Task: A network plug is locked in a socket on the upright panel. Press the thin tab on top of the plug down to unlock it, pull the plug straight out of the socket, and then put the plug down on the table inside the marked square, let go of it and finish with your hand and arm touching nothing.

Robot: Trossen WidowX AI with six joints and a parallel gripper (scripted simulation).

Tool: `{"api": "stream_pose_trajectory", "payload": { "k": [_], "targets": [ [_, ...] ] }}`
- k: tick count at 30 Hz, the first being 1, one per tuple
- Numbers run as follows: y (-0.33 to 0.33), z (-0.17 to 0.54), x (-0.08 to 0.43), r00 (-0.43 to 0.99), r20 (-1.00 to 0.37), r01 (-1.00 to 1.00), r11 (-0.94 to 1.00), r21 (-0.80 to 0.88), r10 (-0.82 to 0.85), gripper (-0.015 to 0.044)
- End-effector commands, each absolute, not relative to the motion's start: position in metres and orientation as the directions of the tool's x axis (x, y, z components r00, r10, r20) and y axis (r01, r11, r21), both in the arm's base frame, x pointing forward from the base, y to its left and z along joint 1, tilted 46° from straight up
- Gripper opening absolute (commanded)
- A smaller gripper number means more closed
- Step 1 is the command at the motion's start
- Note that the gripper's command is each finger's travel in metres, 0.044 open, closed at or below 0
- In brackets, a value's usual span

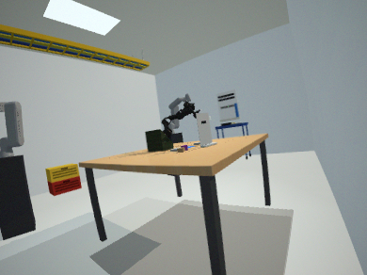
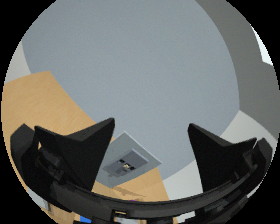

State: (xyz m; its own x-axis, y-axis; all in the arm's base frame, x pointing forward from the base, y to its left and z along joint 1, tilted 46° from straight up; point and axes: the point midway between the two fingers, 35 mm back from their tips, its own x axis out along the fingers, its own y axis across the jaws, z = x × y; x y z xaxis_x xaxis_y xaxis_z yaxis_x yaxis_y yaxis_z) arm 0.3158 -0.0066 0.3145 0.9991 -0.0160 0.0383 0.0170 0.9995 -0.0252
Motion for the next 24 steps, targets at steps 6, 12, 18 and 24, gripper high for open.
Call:
{"api": "stream_pose_trajectory", "payload": {
  "k": [6,12,18,24],
  "targets": [
    [-0.001,0.284,0.319,1.0,-0.007,0.022,0.99,-0.138,-0.023,0.0243],
    [0.007,0.243,0.32,0.997,-0.067,0.012,0.956,-0.292,-0.033,0.0156],
    [0.015,0.202,0.314,0.991,-0.127,-0.017,0.896,-0.443,-0.044,0.0156],
    [0.02,0.163,0.304,0.981,-0.185,-0.064,0.808,-0.585,-0.056,0.0156]
  ]
}}
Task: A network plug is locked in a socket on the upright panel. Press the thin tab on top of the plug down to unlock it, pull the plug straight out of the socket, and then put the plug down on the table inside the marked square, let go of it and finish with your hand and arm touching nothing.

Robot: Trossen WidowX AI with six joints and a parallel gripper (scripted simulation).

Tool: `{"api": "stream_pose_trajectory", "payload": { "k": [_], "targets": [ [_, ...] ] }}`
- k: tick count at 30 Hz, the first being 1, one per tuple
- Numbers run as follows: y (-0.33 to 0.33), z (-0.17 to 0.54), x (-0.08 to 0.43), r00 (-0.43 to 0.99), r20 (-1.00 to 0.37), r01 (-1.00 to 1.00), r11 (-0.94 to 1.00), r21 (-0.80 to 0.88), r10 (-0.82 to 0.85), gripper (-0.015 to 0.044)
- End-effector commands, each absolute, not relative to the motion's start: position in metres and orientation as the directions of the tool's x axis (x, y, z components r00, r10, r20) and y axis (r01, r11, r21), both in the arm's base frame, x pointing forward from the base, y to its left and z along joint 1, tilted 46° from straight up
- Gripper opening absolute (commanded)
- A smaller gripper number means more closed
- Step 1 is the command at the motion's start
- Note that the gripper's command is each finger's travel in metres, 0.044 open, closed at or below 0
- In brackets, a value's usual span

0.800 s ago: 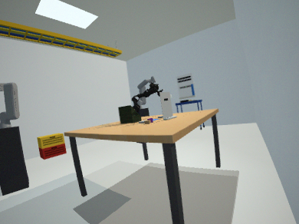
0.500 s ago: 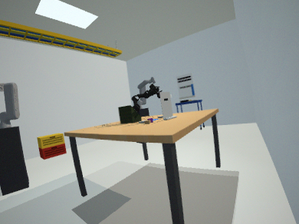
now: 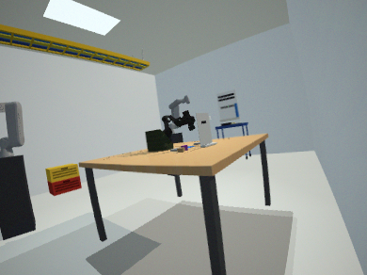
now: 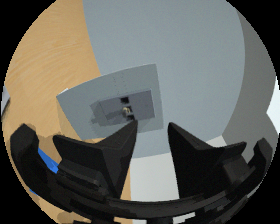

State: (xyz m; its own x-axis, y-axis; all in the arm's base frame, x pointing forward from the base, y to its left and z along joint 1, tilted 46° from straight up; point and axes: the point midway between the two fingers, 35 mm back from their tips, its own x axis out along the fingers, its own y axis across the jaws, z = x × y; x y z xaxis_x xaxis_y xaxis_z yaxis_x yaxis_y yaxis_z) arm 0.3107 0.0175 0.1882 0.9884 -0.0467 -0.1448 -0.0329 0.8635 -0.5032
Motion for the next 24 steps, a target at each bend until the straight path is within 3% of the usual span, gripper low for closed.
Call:
{"api": "stream_pose_trajectory", "payload": {
  "k": [1,6,24],
  "targets": [
    [0.021,0.157,0.302,0.979,-0.194,-0.074,0.791,-0.607,-0.058,0.0156],
    [0.024,0.131,0.291,0.97,-0.234,-0.119,0.707,-0.697,-0.068,0.0156],
    [0.028,0.132,0.316,0.97,-0.234,-0.119,0.704,-0.7,-0.068,0.0156]
  ]
}}
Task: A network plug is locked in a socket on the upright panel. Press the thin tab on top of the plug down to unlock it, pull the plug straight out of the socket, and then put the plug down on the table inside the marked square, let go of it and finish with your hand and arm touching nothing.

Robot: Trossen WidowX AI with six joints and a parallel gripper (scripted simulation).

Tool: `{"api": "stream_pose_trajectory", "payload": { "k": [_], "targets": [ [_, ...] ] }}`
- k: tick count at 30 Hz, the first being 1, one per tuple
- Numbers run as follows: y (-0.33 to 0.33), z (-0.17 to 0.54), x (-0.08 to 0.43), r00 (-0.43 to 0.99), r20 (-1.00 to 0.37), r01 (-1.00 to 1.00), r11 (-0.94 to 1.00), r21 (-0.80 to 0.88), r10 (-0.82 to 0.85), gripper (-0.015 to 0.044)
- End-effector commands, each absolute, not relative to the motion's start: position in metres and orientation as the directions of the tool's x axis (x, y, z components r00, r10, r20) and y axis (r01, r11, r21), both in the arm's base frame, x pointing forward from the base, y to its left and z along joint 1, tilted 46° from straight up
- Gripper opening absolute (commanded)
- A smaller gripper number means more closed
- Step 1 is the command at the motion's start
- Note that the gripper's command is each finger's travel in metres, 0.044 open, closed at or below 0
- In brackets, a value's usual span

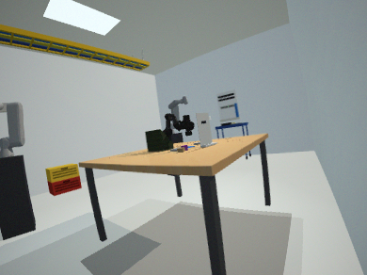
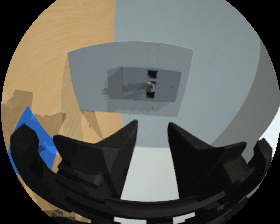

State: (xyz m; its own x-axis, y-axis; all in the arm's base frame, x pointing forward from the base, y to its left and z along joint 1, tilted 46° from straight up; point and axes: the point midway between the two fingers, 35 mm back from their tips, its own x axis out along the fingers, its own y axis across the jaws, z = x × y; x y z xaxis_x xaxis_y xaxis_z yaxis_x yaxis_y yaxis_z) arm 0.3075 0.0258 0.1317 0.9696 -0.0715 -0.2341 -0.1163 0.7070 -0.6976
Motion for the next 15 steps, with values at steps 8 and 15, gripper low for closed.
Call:
{"api": "stream_pose_trajectory", "payload": {
  "k": [8,15],
  "targets": [
    [0.03,0.13,0.338,0.97,-0.233,-0.119,0.704,-0.7,-0.068,0.0156],
    [0.031,0.127,0.35,0.97,-0.232,-0.118,0.704,-0.7,-0.068,0.0156]
  ]
}}
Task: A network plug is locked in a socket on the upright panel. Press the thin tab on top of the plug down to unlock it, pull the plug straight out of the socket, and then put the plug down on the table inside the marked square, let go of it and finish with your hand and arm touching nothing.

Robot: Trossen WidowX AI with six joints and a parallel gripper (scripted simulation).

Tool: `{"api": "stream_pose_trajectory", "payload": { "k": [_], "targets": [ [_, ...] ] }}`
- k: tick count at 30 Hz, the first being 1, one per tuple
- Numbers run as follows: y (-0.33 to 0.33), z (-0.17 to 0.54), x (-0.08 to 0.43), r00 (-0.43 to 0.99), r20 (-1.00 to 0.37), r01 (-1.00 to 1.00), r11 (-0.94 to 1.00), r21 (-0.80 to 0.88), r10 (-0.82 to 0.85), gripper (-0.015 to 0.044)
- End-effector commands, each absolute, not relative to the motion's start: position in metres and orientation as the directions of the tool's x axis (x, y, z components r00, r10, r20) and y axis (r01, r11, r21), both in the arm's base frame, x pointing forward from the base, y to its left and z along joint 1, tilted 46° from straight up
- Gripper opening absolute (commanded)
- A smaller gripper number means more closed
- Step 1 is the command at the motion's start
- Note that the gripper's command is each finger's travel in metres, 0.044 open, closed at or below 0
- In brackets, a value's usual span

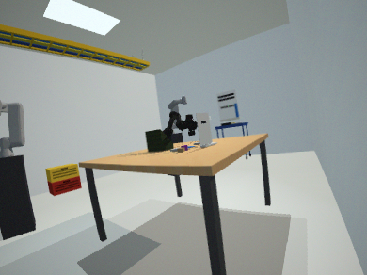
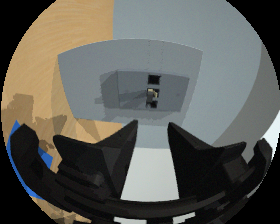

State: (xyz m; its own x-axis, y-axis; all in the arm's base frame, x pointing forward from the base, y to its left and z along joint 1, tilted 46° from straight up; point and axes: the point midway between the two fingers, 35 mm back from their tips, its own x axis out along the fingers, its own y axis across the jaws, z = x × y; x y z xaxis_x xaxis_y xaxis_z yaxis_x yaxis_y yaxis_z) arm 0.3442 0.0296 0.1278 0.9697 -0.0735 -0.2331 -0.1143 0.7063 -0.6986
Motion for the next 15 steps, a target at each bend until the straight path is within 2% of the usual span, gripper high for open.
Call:
{"api": "stream_pose_trajectory", "payload": {
  "k": [1,15],
  "targets": [
    [0.031,0.127,0.35,0.97,-0.232,-0.118,0.704,-0.7,-0.068,0.0156],
    [0.034,0.128,0.369,0.971,-0.231,-0.117,0.704,-0.701,-0.068,0.0156]
  ]
}}
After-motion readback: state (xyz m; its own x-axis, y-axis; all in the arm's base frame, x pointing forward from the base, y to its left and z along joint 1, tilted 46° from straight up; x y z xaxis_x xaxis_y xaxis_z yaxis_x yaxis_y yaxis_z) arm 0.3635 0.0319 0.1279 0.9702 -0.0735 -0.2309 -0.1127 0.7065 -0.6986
